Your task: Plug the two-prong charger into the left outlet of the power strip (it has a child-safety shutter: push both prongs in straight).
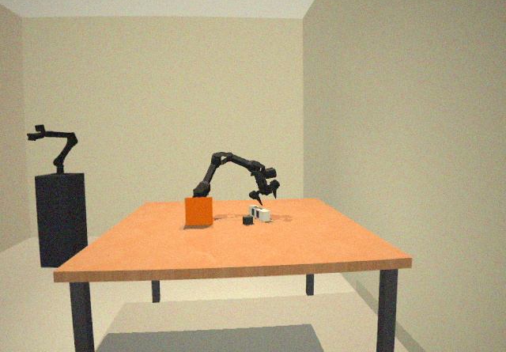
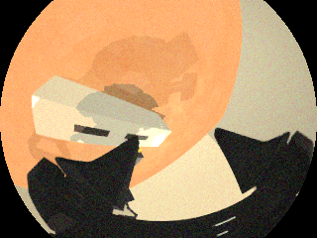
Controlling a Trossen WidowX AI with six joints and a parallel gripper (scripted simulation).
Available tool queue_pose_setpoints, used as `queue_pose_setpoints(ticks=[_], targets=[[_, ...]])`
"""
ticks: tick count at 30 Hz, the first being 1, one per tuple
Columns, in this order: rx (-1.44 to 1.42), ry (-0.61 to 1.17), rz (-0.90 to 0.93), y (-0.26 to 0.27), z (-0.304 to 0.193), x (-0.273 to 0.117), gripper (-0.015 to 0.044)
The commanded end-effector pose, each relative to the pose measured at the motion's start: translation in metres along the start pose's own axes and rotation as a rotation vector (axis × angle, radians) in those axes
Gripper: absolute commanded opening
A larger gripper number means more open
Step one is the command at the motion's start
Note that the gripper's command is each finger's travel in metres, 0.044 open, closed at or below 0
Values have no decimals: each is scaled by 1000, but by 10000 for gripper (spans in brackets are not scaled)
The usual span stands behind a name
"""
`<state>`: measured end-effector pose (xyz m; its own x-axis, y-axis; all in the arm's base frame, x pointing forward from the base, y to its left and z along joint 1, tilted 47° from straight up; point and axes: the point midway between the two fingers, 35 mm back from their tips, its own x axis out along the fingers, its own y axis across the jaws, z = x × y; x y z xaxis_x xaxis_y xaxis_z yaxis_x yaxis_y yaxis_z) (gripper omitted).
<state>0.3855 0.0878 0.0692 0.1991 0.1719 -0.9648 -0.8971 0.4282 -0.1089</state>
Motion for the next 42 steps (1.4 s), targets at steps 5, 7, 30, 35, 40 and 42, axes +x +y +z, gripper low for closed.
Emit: queue_pose_setpoints(ticks=[5, 7, 30, 35, 40, 42], targets=[[92, 21, 129, 6, -38, 25, 440], [117, 20, 160, 8, -46, 29, 440], [471, -75, 530, 45, -130, 63, 440], [559, -116, 603, 55, -144, 65, 440], [650, -163, 672, 65, -155, 67, 440], [674, -177, 690, 67, -158, 67, 440]])
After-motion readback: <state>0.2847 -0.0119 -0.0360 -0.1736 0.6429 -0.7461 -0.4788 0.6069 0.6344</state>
